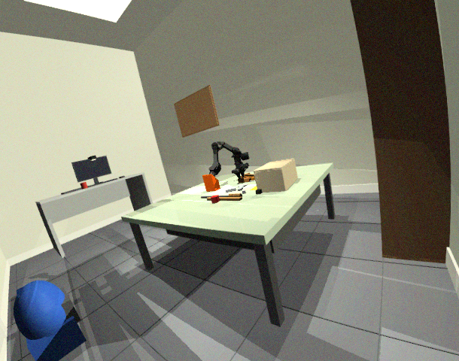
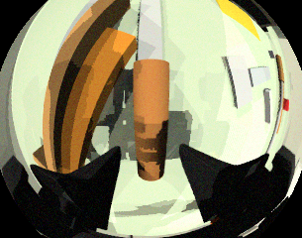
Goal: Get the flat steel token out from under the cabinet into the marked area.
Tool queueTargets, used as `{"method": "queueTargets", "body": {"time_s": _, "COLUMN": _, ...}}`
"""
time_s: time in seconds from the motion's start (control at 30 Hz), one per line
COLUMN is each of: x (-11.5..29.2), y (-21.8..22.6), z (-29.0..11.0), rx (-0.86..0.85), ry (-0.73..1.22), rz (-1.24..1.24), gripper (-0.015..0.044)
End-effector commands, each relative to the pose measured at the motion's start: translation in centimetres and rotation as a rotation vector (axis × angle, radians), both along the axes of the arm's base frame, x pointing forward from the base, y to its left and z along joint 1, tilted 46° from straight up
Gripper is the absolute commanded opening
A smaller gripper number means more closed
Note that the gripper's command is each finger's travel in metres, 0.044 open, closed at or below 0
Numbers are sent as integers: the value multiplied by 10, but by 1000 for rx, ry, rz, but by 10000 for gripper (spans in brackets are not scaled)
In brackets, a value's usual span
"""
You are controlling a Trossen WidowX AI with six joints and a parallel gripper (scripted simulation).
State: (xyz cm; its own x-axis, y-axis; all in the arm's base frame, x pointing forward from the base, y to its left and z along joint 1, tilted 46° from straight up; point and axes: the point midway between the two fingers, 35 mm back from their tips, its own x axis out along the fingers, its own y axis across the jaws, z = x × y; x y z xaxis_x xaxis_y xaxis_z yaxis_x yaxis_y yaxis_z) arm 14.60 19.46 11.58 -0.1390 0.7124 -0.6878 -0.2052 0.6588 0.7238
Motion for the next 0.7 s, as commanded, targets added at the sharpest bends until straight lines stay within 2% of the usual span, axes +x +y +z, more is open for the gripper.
{"method": "queueTargets", "body": {"time_s": 0.0, "x": -2, "y": 4, "z": -7, "rx": -6, "ry": 8, "rz": -1, "gripper": 270}}
{"method": "queueTargets", "body": {"time_s": 0.53, "x": -7, "y": 18, "z": -19, "rx": -1, "ry": 9, "rz": -2, "gripper": 270}}
{"method": "queueTargets", "body": {"time_s": 0.67, "x": -5, "y": 17, "z": -16, "rx": 4, "ry": 4, "rz": 1, "gripper": 165}}
